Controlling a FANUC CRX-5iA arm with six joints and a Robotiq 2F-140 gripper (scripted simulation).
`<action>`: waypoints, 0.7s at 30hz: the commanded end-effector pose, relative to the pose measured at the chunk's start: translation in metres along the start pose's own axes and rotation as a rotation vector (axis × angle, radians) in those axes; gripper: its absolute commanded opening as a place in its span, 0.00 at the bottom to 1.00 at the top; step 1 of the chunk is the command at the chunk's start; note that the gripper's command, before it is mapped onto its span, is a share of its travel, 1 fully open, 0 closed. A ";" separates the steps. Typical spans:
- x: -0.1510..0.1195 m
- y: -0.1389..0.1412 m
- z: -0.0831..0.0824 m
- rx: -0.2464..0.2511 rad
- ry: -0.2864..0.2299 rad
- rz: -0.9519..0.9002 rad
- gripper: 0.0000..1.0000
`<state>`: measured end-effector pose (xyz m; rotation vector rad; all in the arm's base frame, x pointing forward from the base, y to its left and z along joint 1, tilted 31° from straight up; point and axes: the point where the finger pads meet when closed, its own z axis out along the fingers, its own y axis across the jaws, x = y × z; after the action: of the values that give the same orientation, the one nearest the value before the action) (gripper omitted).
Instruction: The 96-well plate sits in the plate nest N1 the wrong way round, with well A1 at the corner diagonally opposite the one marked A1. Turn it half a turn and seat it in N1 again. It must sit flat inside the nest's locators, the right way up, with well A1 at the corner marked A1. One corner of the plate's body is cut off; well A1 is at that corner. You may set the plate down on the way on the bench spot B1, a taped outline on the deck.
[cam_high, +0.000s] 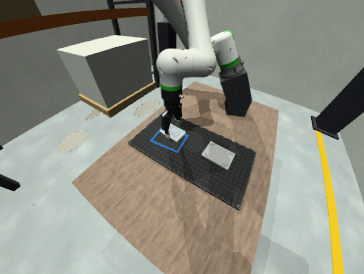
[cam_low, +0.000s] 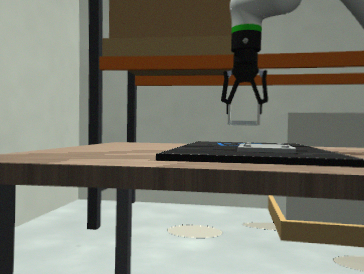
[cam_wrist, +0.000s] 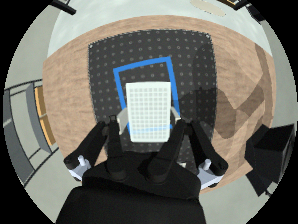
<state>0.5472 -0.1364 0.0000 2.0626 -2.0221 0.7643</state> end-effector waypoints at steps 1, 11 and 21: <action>-0.016 0.003 -0.001 -0.004 -0.005 -0.171 0.00; -0.042 0.009 -0.002 -0.003 -0.006 -0.437 0.00; -0.075 0.016 -0.004 -0.002 -0.006 -0.771 0.00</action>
<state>0.5359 -0.0821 -0.0285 2.4746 -1.2364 0.6398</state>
